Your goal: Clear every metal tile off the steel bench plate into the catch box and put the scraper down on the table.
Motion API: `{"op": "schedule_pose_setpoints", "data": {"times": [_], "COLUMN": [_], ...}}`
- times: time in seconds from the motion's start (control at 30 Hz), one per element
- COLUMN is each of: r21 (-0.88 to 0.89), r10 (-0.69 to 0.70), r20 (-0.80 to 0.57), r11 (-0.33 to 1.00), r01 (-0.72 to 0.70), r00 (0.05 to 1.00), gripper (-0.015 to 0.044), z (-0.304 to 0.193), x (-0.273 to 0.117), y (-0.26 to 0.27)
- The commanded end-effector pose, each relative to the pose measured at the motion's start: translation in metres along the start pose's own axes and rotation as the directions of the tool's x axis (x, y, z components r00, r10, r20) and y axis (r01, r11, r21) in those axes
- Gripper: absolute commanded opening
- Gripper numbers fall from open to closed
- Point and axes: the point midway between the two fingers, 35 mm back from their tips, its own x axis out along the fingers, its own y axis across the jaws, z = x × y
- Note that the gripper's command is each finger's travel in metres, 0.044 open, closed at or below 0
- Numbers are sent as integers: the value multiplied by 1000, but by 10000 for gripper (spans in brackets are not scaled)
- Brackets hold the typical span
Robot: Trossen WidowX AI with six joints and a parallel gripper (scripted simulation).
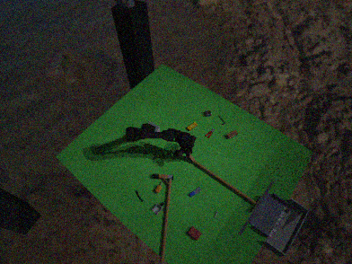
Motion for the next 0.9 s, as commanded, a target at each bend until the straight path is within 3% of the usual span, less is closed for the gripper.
{"op": "schedule_pose_setpoints", "data": {"times": [0.0, 0.87], "r21": [11, 14], "r10": [-1, -6], "r20": [14, 18], "r11": [1000, 1000], "r01": [1, 5], "r00": [1000, 1000], "gripper": [0, 0], "z": [12, 44], "x": [4, 28], "y": [-3, -4]}}
